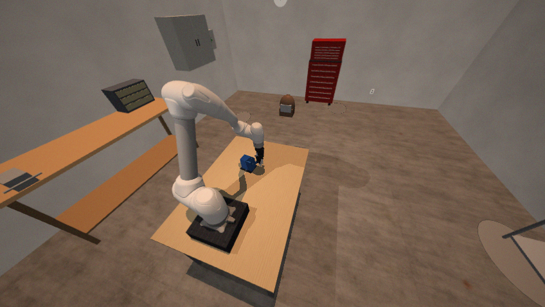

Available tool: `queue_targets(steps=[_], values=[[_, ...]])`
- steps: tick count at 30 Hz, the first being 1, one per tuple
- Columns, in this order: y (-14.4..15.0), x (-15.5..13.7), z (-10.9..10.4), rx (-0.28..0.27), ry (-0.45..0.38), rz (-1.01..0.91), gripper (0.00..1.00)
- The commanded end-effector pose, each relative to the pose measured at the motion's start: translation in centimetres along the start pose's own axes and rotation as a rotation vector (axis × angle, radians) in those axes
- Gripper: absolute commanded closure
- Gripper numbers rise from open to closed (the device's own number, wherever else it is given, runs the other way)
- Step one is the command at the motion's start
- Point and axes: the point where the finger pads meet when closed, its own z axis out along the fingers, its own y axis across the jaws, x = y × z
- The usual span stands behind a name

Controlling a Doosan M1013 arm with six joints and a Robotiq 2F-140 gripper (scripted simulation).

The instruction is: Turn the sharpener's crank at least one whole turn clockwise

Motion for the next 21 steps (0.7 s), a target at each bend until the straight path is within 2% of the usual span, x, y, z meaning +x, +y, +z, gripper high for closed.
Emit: queue_targets(steps=[1, 10, 21], values=[[0.0, 0.0, 0.0, 0.0, 0.0, 0.0, 1.0], [-0.1, 0.0, 0.5, 0.0, 0.0, 0.0, 1.0], [-1.1, 0.0, 2.5, 0.0, 0.0, 0.0, 1.0]])
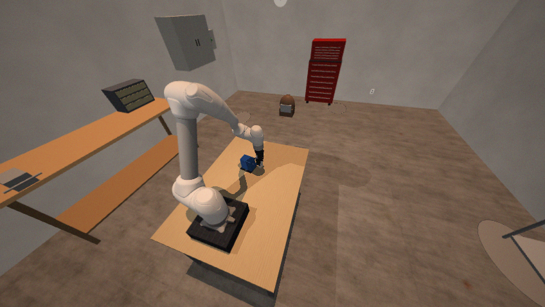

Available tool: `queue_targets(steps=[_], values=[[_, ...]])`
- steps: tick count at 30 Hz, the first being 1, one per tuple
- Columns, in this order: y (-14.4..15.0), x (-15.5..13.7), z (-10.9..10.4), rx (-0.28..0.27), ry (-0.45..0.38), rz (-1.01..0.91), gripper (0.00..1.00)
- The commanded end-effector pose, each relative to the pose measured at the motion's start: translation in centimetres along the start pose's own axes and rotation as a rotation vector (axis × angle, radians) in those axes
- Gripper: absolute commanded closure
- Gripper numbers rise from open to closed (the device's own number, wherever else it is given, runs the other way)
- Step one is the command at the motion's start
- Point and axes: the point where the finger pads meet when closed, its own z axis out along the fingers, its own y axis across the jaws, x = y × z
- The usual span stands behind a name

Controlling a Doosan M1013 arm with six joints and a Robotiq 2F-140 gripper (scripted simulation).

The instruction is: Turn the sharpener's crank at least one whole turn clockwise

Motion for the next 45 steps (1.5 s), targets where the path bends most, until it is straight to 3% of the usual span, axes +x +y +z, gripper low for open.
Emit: queue_targets(steps=[1, 16, 45], values=[[-0.3, 0.0, 0.3, 0.0, 0.0, 0.0, 1.0], [-3.0, 0.0, 2.0, 0.0, 0.0, 0.0, 1.0], [-5.0, 0.0, 2.0, 0.0, 0.0, 0.0, 1.0]])
